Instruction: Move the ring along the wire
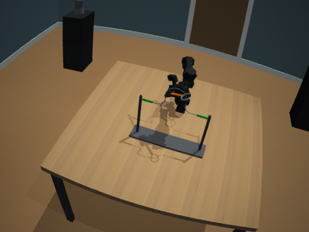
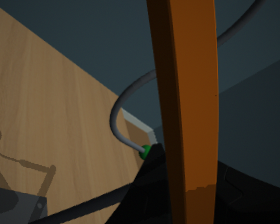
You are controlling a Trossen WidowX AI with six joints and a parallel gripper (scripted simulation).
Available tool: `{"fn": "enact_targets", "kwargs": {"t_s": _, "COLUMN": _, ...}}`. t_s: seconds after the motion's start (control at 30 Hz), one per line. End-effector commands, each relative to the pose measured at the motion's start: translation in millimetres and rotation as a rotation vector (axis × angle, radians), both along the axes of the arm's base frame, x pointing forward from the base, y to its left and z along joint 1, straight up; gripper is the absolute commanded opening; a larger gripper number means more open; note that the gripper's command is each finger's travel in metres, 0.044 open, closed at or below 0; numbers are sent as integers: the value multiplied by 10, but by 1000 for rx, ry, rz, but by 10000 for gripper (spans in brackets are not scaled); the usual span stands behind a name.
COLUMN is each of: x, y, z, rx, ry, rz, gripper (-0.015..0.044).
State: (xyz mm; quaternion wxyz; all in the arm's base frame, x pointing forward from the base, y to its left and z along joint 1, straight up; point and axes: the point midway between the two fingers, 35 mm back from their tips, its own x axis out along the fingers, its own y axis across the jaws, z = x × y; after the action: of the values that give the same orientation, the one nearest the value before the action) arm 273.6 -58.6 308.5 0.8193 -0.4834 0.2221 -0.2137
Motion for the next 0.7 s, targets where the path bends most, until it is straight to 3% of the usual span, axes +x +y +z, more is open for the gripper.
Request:
{"fn": "enact_targets", "kwargs": {"t_s": 0.0, "x": -18, "y": -29, "z": 45, "rx": -75, "ry": -2, "rz": -5, "gripper": -150}}
{"fn": "enact_targets", "kwargs": {"t_s": 0.67, "x": -24, "y": -83, "z": 224, "rx": -401, "ry": 12, "rz": -8, "gripper": -150}}
